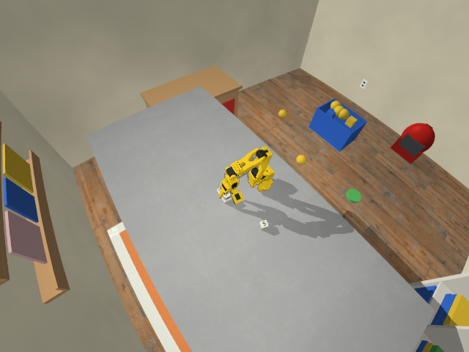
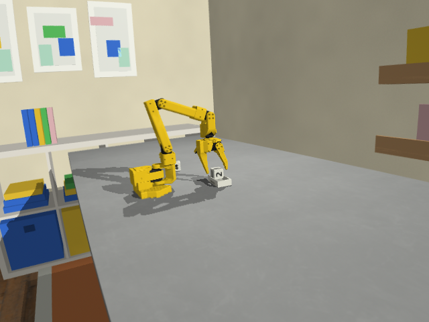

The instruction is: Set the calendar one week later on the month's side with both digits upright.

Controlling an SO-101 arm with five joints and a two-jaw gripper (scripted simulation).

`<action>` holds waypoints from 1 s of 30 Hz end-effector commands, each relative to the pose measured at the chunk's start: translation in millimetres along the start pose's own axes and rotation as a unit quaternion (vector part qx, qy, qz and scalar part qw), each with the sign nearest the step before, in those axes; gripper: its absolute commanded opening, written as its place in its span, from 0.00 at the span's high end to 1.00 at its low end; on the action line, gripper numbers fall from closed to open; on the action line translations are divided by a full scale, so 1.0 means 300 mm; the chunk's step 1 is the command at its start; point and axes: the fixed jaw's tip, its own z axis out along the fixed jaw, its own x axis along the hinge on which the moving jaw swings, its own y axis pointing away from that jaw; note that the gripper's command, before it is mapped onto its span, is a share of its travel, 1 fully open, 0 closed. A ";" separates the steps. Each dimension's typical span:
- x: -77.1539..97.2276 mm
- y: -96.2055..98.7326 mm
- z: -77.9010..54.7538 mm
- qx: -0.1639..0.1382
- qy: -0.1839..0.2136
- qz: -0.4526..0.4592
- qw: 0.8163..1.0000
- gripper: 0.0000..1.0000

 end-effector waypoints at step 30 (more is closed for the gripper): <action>0.004 -0.018 0.013 0.013 0.000 0.008 1.000 0.69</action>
